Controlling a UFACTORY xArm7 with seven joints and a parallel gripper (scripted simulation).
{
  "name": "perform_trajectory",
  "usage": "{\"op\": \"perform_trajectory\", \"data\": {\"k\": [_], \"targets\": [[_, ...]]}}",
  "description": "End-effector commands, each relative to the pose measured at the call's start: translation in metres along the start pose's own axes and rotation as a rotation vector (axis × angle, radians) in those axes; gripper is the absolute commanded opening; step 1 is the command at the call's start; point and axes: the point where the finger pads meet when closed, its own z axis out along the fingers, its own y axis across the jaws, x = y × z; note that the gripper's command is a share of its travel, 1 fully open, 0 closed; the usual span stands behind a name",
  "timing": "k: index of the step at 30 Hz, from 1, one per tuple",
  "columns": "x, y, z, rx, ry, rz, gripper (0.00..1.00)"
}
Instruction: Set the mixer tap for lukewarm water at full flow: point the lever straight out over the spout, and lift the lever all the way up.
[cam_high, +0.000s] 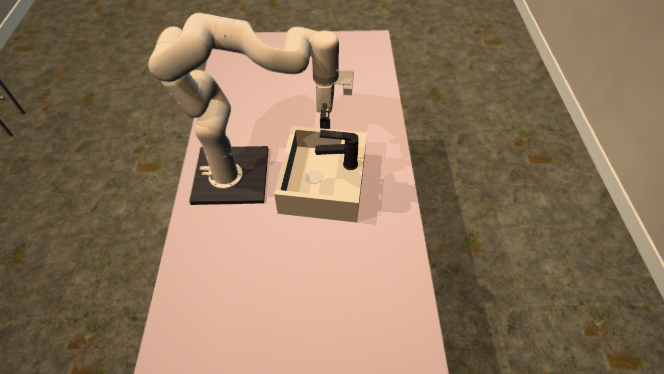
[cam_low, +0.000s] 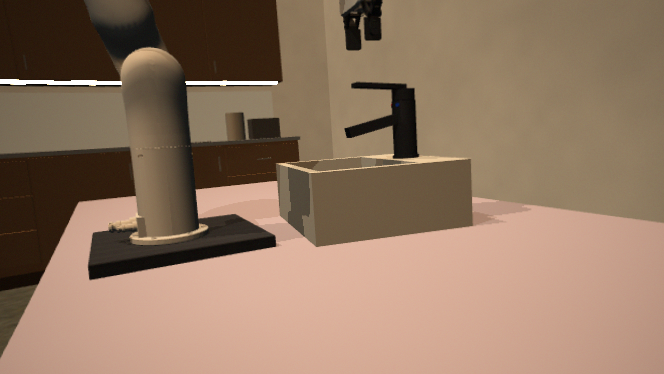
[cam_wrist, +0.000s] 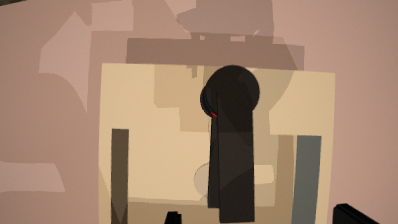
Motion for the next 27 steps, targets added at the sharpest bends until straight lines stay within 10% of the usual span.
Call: {"op": "perform_trajectory", "data": {"k": [1, 9, 10, 27], "targets": [[0.0002, -0.0003, -0.0016, 0.001, 0.003, 0.000, 1.00], [-0.0022, -0.0024, -0.0018, 0.002, -0.001, -0.006, 1.00], [-0.0022, -0.0024, -0.0018, 0.002, -0.001, -0.006, 0.00], [-0.0022, -0.0024, -0.0018, 0.002, -0.001, -0.006, 0.00]]}}
